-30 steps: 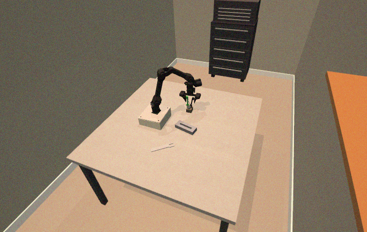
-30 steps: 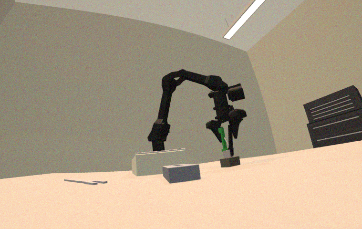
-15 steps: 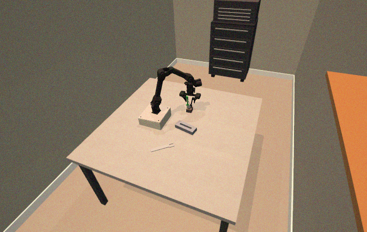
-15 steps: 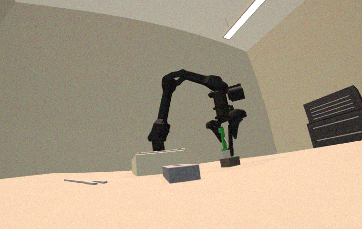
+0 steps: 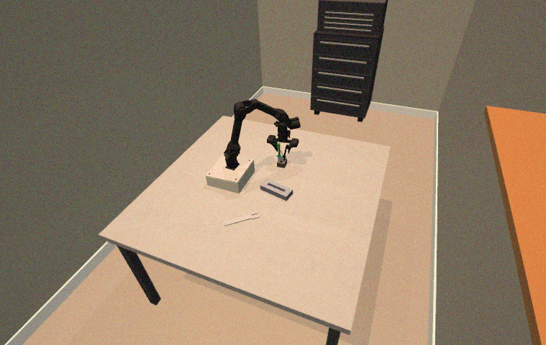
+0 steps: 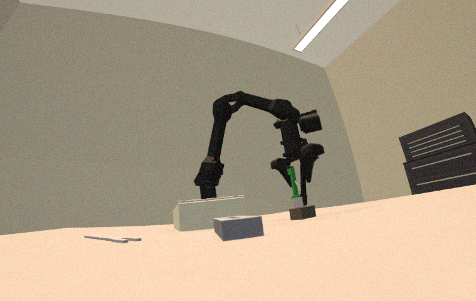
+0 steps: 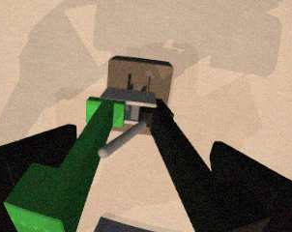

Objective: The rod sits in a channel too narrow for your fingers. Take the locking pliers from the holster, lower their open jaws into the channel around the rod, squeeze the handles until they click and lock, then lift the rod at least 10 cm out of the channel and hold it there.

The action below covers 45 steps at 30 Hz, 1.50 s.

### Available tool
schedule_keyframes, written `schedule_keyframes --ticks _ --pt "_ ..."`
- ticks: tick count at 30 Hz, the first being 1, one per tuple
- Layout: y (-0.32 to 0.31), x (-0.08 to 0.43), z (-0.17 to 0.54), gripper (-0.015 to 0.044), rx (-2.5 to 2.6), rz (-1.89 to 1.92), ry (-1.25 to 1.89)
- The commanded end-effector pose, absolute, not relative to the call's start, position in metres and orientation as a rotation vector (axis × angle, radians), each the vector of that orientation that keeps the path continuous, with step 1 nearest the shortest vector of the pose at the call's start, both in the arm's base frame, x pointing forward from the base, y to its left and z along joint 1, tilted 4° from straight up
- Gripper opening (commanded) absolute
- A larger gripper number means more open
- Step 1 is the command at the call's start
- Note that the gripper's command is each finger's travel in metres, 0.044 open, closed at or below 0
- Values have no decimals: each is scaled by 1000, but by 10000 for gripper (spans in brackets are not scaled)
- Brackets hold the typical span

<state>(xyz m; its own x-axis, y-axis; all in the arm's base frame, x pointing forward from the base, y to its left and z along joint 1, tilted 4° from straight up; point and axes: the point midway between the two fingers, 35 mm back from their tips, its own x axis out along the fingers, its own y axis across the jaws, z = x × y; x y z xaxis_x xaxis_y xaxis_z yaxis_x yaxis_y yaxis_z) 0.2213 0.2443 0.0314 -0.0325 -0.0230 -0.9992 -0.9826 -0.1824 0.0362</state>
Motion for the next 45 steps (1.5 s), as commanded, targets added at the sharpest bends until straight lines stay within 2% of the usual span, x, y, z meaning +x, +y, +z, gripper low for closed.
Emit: schedule_keyframes --ticks 1,3,4,29,45 --pt "244 221 31 340 -1338 1358 1161" --pt "244 221 31 339 -1338 1358 1161" --pt "244 221 31 320 -1338 1358 1161" --pt "245 220 71 320 -1351 1346 1141" --pt "232 231 72 320 -1276 1264 1197"
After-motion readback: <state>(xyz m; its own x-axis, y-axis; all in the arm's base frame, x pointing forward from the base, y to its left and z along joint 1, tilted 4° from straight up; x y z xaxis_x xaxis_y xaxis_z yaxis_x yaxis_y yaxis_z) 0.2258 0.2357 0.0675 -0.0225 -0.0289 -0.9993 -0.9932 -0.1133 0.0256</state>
